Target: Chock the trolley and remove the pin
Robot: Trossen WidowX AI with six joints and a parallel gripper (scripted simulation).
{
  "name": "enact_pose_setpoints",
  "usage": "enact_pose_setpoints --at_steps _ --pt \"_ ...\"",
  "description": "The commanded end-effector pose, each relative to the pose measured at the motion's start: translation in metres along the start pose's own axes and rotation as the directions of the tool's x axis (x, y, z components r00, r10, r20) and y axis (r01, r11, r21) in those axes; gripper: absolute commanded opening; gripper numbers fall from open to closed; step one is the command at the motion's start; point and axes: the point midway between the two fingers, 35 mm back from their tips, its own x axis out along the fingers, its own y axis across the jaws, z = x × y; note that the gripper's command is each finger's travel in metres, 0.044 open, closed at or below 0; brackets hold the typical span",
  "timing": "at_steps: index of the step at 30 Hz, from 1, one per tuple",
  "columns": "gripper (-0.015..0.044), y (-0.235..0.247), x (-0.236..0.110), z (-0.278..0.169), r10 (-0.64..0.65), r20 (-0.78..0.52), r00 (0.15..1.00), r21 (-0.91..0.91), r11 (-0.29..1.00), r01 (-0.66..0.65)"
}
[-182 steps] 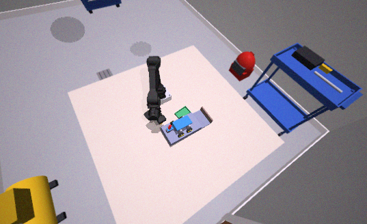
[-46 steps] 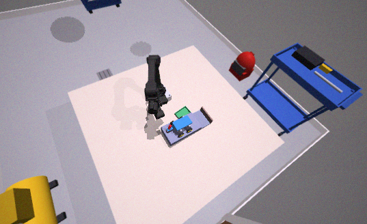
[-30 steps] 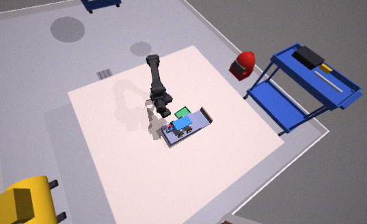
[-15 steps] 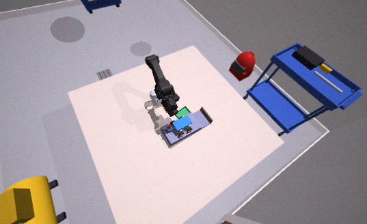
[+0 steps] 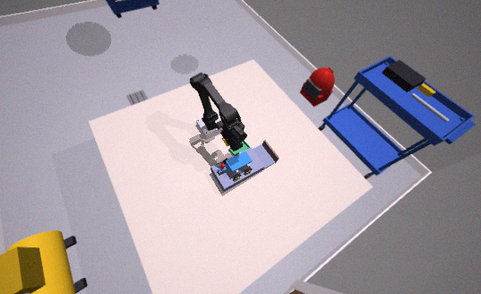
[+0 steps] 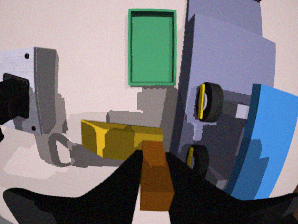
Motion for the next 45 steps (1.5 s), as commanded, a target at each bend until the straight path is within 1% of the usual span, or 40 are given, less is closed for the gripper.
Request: enact_pose_setpoints --at_steps 1,31,35,37,45 --pt "0.0 -0.005 0.001 0.016 -0.005 0.005 1.0 0.006 1.0 0.005" --pt "0.0 -0.033 0.011 0.125 -0.007 0.015 1.0 0.006 1.0 0.007" --pt "0.0 -0.036 0.01 0.132 -0.007 0.015 1.0 0.0 1.0 0.007" --pt "0.0 -0.036 0.01 0.132 -0.006 0.013 1.0 -0.041 0.999 0.006" --pt "0.0 -0.036 0.01 0.133 0.003 -0.007 1.0 -0.313 0.95 -0.005"
